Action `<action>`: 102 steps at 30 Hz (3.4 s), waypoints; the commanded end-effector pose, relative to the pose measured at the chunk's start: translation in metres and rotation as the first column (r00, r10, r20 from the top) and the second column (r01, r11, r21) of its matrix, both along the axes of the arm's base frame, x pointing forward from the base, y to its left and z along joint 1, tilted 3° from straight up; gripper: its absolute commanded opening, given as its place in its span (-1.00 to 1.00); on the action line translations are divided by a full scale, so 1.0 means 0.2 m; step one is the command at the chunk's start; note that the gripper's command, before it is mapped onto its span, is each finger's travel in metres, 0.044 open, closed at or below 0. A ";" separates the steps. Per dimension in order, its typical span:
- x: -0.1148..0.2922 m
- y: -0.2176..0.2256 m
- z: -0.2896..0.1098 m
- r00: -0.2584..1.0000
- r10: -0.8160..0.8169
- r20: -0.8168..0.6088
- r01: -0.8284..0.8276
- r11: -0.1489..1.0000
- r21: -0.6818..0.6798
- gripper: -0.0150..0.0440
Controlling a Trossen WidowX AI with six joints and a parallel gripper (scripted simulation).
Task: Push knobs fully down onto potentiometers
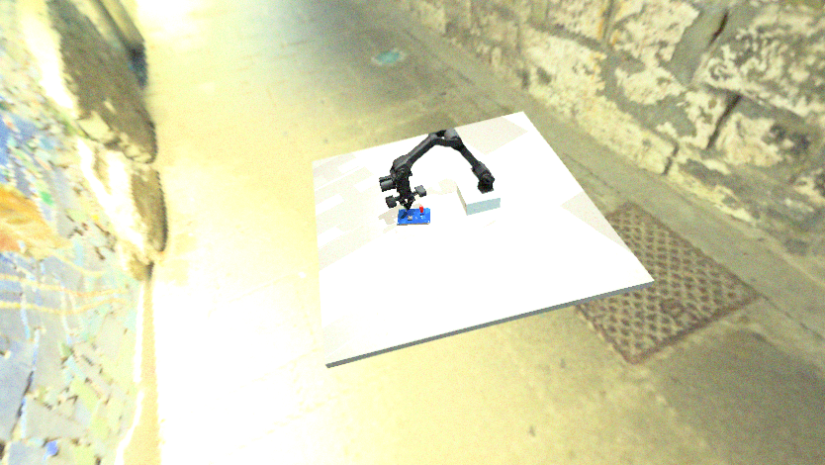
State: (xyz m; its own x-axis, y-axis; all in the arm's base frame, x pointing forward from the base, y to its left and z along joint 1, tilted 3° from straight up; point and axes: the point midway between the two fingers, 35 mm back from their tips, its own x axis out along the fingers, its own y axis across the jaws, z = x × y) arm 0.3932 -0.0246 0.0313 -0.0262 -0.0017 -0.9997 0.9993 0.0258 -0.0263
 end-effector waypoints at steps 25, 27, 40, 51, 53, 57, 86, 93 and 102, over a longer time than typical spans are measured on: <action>0.00 -0.01 -0.05 1.000 -0.004 0.000 0.004 1.000 -0.006 -0.49; 0.00 -0.01 -0.05 1.000 -0.004 0.000 0.004 1.000 -0.006 -0.49; 0.00 -0.01 -0.08 1.000 -0.004 0.000 0.004 1.000 -0.006 -0.49; 0.00 -0.01 -0.09 1.000 -0.004 0.000 0.004 1.000 -0.006 -0.49; 0.00 -0.01 -0.10 1.000 -0.004 0.000 0.004 1.000 -0.006 -0.49; 0.00 -0.01 -0.10 1.000 -0.004 0.000 0.004 1.000 -0.006 -0.49; 0.00 -0.01 -0.13 1.000 -0.004 0.000 0.004 1.000 -0.006 -0.49; 0.00 -0.01 -0.13 1.000 -0.004 0.000 0.004 1.000 -0.006 -0.49; 0.00 -0.01 -0.13 1.000 -0.004 0.000 0.004 1.000 -0.006 -0.49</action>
